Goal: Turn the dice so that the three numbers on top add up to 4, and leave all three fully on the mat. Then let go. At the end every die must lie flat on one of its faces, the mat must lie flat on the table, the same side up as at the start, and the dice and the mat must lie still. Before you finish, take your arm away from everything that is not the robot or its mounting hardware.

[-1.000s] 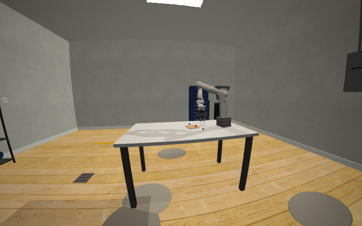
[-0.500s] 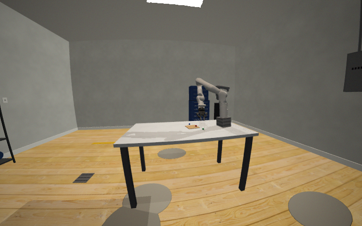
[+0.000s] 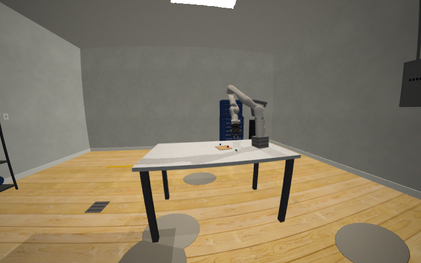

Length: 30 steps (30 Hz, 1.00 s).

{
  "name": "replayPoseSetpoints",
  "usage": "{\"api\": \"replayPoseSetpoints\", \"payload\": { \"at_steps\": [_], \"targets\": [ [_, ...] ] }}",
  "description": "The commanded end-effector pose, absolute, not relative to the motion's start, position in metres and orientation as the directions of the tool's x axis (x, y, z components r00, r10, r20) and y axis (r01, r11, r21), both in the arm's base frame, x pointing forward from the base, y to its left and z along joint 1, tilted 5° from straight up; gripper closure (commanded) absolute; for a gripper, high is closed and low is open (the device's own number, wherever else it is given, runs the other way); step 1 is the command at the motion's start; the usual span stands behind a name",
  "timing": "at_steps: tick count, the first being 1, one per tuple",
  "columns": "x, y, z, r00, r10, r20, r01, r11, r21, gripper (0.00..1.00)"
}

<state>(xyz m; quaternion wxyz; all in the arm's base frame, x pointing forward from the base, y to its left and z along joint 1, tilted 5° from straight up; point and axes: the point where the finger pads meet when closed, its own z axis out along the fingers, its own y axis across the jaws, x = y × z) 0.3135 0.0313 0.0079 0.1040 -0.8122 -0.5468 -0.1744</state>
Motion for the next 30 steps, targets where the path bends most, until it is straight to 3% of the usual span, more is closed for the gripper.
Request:
{"api": "replayPoseSetpoints", "payload": {
  "at_steps": [1,14,30],
  "targets": [
    [0.317,0.042,0.014,0.309,0.890,0.335,0.940,-0.339,0.033,0.69],
    [0.321,0.058,0.022,0.338,0.939,0.059,0.940,-0.340,0.035,0.69],
    [0.324,0.065,0.027,0.342,0.937,-0.074,0.940,-0.340,0.035,0.69]
  ]
}}
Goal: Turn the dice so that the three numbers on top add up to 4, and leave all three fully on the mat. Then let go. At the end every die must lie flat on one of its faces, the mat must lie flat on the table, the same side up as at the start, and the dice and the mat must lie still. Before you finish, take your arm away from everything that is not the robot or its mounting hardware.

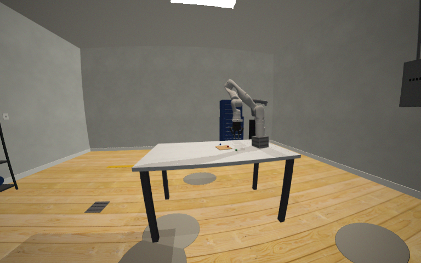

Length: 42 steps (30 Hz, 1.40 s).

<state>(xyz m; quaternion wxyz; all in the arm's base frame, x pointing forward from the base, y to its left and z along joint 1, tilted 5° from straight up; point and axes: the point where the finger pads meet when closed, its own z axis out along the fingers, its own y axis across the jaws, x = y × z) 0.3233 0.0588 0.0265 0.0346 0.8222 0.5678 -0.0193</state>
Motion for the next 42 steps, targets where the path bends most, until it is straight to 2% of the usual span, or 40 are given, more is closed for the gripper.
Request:
{"api": "replayPoseSetpoints", "payload": {
  "at_steps": [1,12,13,30,42],
  "targets": [
    [0.3240,0.0654,0.0268,0.342,0.937,-0.077,0.940,-0.340,0.035,0.69],
    [0.3240,0.0662,0.0274,0.342,0.936,-0.088,0.940,-0.340,0.035,0.69],
    [0.3240,0.0662,0.0274,0.342,0.936,-0.088,0.940,-0.340,0.035,0.00],
    [0.3240,0.0661,0.0271,0.351,0.932,-0.087,0.936,-0.349,0.036,0.00],
    [0.3237,0.0658,0.0232,0.442,0.893,-0.084,0.897,-0.440,0.043,0.00]
  ]
}}
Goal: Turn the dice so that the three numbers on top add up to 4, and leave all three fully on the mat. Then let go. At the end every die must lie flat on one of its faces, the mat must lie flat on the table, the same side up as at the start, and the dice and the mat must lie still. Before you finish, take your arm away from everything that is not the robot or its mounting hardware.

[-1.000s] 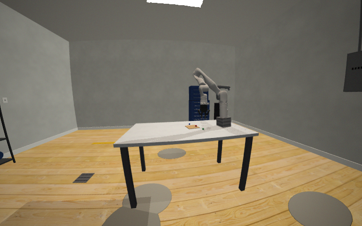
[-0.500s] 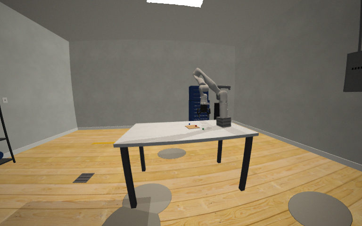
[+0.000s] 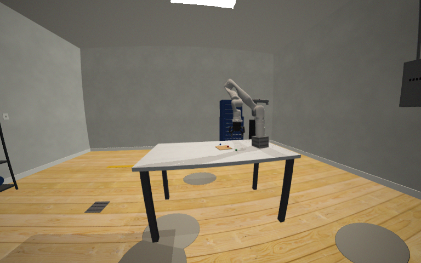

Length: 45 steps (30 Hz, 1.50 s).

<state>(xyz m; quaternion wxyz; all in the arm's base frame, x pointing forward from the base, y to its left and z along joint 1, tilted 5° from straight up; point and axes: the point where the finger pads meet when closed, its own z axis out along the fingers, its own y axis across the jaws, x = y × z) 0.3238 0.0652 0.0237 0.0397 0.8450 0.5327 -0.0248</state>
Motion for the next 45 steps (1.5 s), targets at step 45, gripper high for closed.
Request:
{"api": "replayPoseSetpoints", "payload": {
  "at_steps": [45],
  "targets": [
    [0.323,0.056,-0.015,0.995,-0.098,0.008,-0.099,-0.991,0.094,0.00]
  ]
}}
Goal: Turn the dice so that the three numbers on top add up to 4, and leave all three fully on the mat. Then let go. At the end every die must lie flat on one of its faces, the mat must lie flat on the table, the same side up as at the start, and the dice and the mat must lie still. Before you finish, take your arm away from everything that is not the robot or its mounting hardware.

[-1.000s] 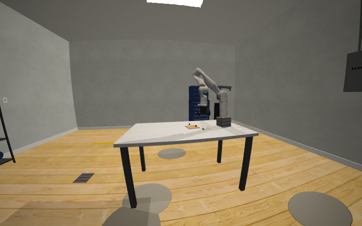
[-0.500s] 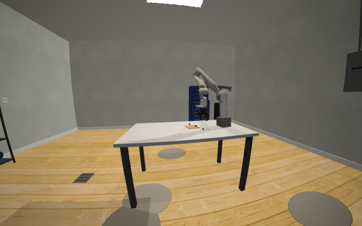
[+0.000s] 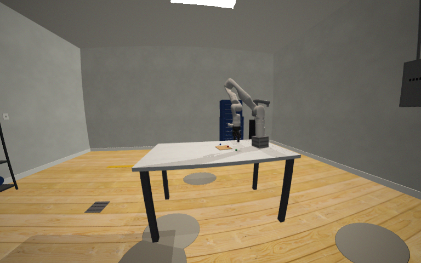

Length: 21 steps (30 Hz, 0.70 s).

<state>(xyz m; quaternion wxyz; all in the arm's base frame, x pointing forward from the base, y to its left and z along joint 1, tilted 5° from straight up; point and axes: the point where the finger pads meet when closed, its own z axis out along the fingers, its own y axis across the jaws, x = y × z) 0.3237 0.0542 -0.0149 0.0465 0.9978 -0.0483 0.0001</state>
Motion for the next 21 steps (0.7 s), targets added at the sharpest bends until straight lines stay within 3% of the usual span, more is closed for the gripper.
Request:
{"api": "replayPoseSetpoints", "payload": {
  "at_steps": [1,10,21],
  "targets": [
    [0.3234,0.0557,-0.0150,0.995,-0.098,0.008,-0.099,-0.991,0.094,0.00],
    [0.3238,0.0539,-0.0185,0.970,-0.241,0.023,-0.242,-0.966,0.091,0.00],
    [0.3239,0.0534,-0.0195,0.959,-0.281,0.028,-0.283,-0.955,0.090,0.00]
  ]
}}
